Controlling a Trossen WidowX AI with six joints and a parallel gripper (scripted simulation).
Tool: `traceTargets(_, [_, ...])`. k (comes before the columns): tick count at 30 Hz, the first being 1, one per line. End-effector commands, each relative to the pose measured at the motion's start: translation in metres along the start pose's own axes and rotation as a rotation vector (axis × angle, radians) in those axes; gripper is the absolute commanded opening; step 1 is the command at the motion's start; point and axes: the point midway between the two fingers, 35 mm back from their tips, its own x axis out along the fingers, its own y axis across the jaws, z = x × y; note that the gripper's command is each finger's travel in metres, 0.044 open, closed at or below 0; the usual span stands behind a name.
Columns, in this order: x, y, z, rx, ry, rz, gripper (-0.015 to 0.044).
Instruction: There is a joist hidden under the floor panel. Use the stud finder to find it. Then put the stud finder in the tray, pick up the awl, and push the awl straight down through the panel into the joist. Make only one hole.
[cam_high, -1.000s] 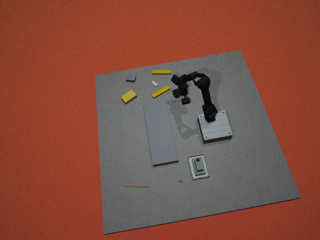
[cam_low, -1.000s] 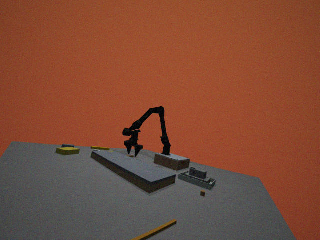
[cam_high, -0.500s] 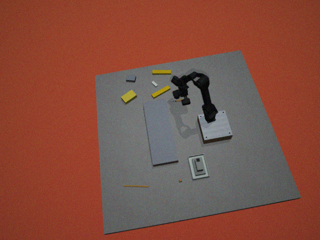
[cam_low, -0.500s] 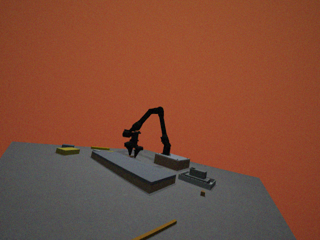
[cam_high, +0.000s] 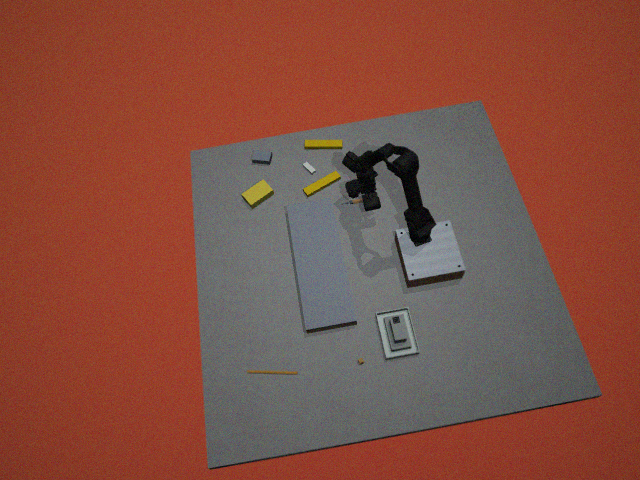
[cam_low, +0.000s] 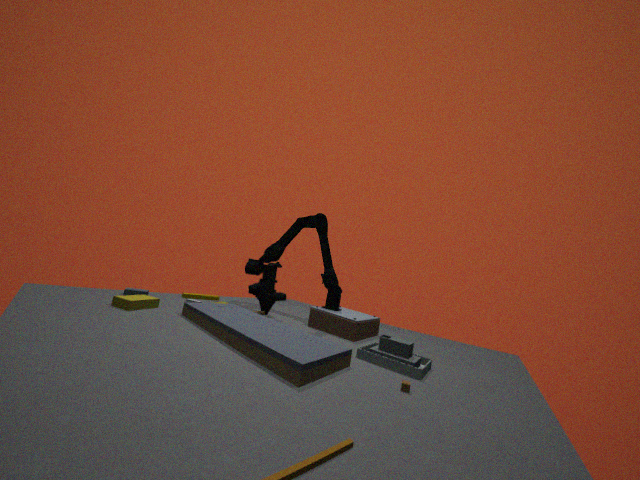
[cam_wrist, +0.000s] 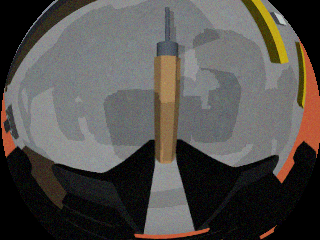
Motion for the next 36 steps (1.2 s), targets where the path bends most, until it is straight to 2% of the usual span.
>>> traceTargets(1, [-0.007, -0.001, 0.0, 0.003, 0.002, -0.001, 0.0])
traceTargets(17, [-0.121, -0.001, -0.008, 0.003, 0.002, -0.002, 0.0])
traceTargets(24, [-0.122, -0.002, -0.005, 0.063, -0.023, -0.007, 0.0])
traceTargets(36, [-0.121, -0.011, 0.017, 0.483, -0.207, -0.003, 0.0])
